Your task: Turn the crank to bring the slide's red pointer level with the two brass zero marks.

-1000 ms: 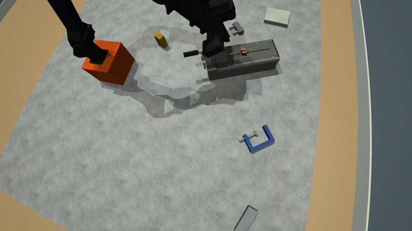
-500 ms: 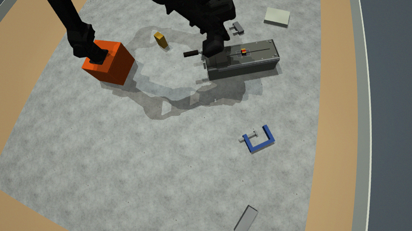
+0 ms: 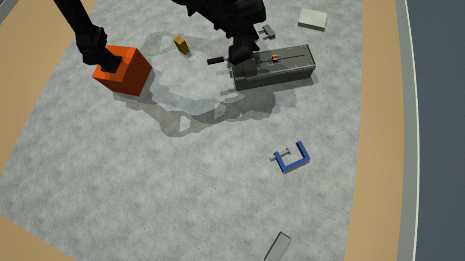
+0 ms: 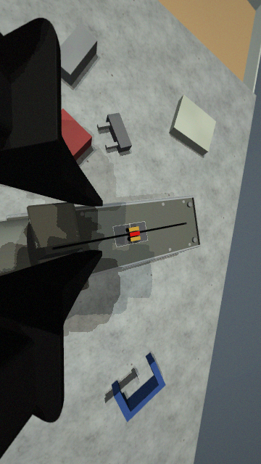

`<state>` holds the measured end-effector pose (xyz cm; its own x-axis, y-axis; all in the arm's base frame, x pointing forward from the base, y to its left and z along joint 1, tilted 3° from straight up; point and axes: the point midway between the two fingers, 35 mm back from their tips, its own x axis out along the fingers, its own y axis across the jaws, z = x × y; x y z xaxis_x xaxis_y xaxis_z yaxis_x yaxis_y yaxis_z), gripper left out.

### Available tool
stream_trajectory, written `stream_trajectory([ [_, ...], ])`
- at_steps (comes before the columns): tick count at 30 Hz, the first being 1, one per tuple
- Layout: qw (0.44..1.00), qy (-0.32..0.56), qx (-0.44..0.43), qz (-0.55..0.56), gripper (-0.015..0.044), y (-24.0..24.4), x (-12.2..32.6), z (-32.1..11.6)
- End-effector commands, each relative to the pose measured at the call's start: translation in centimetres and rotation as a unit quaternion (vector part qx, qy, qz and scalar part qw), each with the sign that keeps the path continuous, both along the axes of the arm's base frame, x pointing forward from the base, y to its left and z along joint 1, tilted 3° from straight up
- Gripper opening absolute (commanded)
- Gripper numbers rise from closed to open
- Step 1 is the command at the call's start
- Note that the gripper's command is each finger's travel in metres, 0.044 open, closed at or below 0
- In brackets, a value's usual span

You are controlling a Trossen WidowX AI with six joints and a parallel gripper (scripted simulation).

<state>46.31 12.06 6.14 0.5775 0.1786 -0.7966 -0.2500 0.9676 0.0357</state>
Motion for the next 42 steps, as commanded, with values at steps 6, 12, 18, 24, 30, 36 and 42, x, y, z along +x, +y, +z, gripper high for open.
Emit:
stream_trajectory([
  [6,1.000,0.000,0.000,0.000,0.0420,-0.01,0.00,0.00],
  [12,1.000,0.000,0.000,0.000,0.0335,-0.01,0.00,0.00],
  [18,1.000,0.000,0.000,0.000,0.0177,-0.01,0.00,0.00],
  [24,1.000,0.000,0.000,0.000,0.0020,-0.01,0.00,0.00],
  [30,1.000,0.000,0.000,0.000,0.0000,-0.01,0.00,0.00],
  [36,1.000,0.000,0.000,0.000,0.0000,-0.01,0.00,0.00],
  [42,1.000,0.000,0.000,0.000,0.0000,0.00,0.00,0.00],
])
